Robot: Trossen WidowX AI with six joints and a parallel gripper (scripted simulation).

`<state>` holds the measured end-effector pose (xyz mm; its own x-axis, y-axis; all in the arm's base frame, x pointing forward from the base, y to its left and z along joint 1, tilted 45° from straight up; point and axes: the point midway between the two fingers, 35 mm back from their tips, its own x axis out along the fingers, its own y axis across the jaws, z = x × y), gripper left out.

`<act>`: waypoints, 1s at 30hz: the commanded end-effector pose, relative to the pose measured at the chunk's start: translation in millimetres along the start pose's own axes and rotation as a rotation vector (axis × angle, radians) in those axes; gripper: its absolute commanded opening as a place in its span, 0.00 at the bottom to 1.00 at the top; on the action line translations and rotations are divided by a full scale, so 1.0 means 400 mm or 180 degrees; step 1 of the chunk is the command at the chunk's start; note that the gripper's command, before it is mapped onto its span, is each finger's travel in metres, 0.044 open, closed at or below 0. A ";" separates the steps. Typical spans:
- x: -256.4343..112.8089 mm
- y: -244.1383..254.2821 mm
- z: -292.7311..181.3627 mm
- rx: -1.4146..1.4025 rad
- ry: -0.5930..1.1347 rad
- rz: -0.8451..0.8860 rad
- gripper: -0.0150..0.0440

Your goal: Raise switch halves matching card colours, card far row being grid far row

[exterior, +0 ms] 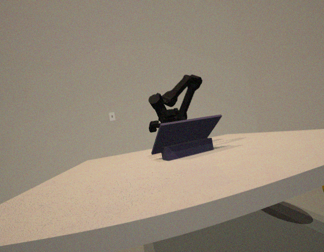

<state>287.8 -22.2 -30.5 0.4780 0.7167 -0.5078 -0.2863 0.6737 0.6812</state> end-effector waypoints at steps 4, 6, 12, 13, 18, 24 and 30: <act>0.002 0.000 0.002 0.0006 -0.0011 0.0006 0.25; 0.003 0.000 0.002 0.0006 -0.0011 0.0006 0.25; 0.000 -0.001 0.001 -0.0004 0.0001 -0.0004 0.25; -0.013 -0.005 0.002 -0.0006 0.0008 -0.0015 0.25; -0.139 -0.006 0.006 0.0005 0.0076 -0.0017 0.25; -0.158 -0.002 0.007 0.0006 0.0080 -0.0004 0.25; -0.164 0.059 0.004 0.0011 0.0083 -0.0005 0.25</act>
<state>258.9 -63.0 5.7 0.4596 0.7194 -0.5207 -0.2806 0.6739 0.6835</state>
